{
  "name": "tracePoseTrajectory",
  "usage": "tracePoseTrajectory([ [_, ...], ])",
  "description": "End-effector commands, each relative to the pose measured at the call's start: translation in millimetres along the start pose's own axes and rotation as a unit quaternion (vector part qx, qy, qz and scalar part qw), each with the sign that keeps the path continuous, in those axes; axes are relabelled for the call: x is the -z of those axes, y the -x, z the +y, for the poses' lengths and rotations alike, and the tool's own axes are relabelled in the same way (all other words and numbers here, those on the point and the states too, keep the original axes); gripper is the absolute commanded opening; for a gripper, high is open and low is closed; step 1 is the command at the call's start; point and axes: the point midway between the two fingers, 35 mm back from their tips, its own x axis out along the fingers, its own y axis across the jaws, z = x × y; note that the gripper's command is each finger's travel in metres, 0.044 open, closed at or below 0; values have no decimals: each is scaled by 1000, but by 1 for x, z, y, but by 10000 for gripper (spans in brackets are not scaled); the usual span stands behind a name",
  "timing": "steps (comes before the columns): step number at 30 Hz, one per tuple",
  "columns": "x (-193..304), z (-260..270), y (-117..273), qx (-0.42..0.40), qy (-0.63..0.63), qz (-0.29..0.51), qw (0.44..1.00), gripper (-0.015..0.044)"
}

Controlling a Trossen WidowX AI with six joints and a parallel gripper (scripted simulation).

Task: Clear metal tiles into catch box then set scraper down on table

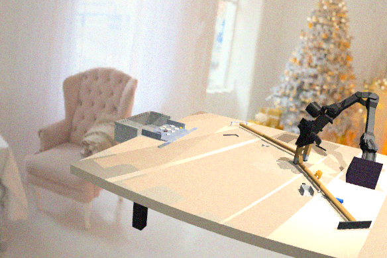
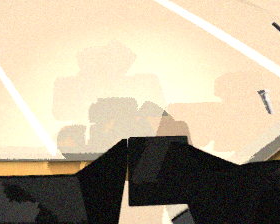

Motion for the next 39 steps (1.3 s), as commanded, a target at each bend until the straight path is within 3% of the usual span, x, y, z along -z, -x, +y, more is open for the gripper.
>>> tracePoseTrajectory([
  [1,0,0,0,0,0,0,1000,236],
  [9,-12,-1,12,0,-3,1,1000,440],
  [23,-47,0,56,5,-10,0,1000,440],
  [39,-59,77,52,-82,167,47,981,20],
])
